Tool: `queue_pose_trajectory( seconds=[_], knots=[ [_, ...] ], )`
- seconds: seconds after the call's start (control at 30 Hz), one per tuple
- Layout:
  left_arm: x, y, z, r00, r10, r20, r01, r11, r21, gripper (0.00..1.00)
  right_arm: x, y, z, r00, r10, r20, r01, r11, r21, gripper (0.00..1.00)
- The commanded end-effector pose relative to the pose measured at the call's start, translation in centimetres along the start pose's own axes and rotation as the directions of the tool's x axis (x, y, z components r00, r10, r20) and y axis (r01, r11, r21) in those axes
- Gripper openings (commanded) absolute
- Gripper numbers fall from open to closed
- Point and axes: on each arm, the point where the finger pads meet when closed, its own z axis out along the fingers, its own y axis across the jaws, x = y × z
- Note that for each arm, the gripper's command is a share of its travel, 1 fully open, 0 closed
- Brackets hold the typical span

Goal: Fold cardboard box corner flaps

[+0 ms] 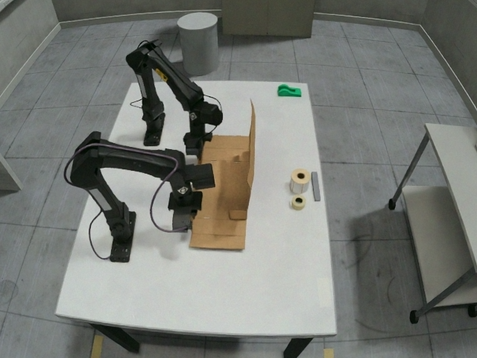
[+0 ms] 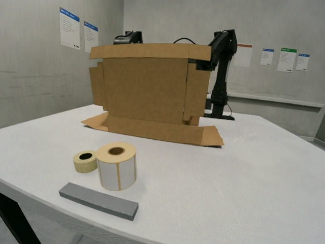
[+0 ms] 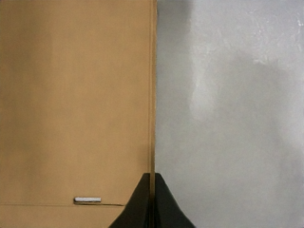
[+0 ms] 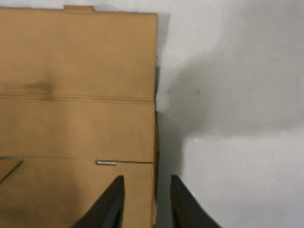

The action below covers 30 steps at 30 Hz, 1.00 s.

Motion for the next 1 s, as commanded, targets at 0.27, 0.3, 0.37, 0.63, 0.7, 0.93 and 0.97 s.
queue_pose_trajectory(
  seconds=[0.27, 0.3, 0.37, 0.63, 0.7, 0.93, 0.97],
  knots=[
    [-0.7, 0.2, -0.6, 0.999, 0.012, 0.029, -0.012, 1.0, -0.015, 0.03, 0.0, -0.5, 1.2, 1.0, 0.031, -0.007, -0.03, 0.999, 0.017, 0.27],
    [-0.7, 0.2, -0.6, 0.999, 0.012, 0.029, -0.012, 1.0, -0.015, 0.03, 0.0, -0.4, 1.3, 1.0, 0.031, -0.007, -0.03, 0.999, 0.015, 0.27],
    [-0.7, 0.2, -0.6, 0.999, 0.012, 0.029, -0.012, 1.0, -0.015, 0.03, 0.0, -0.3, 1.6, 1.0, 0.03, -0.008, -0.03, 0.999, 0.014, 0.27],
    [-0.7, 0.2, -0.6, 0.999, 0.012, 0.029, -0.012, 1.0, -0.015, 0.03, 0.3, 0.1, 2.3, 0.999, 0.034, -0.009, -0.033, 0.999, 0.007, 0.27],
    [-0.7, 0.2, -0.6, 0.999, 0.012, 0.029, -0.012, 1.0, -0.015, 0.03, 0.3, 0.0, 2.8, 0.999, 0.033, -0.008, -0.033, 0.999, 0.014, 0.27],
    [-0.7, 0.2, -0.6, 0.999, 0.012, 0.029, -0.012, 1.0, -0.015, 0.03, 0.3, 0.5, 2.4, 0.999, 0.032, -0.016, -0.032, 0.999, -0.021, 0.14],
    [-0.7, 0.2, -0.6, 0.999, 0.012, 0.029, -0.012, 1.0, -0.015, 0.03, 0.3, 0.5, 2.4, 0.999, 0.031, -0.016, -0.032, 0.999, -0.021, 0.13]
  ],
)
